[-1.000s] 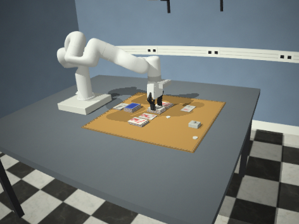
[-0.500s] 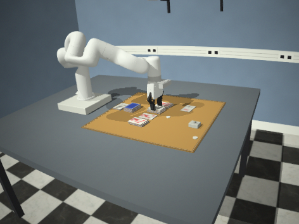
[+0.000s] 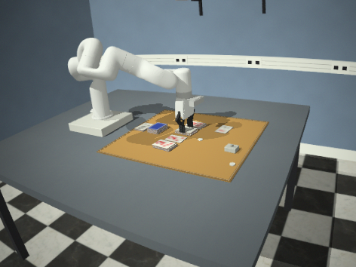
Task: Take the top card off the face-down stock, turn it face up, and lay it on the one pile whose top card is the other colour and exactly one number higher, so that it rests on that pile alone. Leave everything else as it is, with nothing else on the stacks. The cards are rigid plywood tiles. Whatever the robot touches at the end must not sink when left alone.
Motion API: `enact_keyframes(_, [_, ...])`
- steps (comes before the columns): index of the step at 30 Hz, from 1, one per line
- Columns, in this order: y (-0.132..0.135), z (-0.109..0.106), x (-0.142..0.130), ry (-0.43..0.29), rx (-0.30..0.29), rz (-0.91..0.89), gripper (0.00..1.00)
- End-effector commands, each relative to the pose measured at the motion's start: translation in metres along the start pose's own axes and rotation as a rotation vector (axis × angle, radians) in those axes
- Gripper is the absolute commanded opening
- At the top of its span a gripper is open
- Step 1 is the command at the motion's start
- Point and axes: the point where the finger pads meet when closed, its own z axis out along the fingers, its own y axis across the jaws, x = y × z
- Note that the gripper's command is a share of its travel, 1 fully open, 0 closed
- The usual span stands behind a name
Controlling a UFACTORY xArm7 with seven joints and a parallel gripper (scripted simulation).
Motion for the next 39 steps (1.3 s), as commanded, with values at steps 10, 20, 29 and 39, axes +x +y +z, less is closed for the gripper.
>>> enact_keyframes(10, [-0.0006,-0.0019,0.0016,0.005,0.001,0.000,0.74])
enact_keyframes(20, [-0.0006,-0.0019,0.0016,0.005,0.001,0.000,0.87])
enact_keyframes(29, [-0.0006,-0.0019,0.0016,0.005,0.001,0.000,0.87])
enact_keyframes(39, [-0.0006,-0.0019,0.0016,0.005,0.001,0.000,0.87])
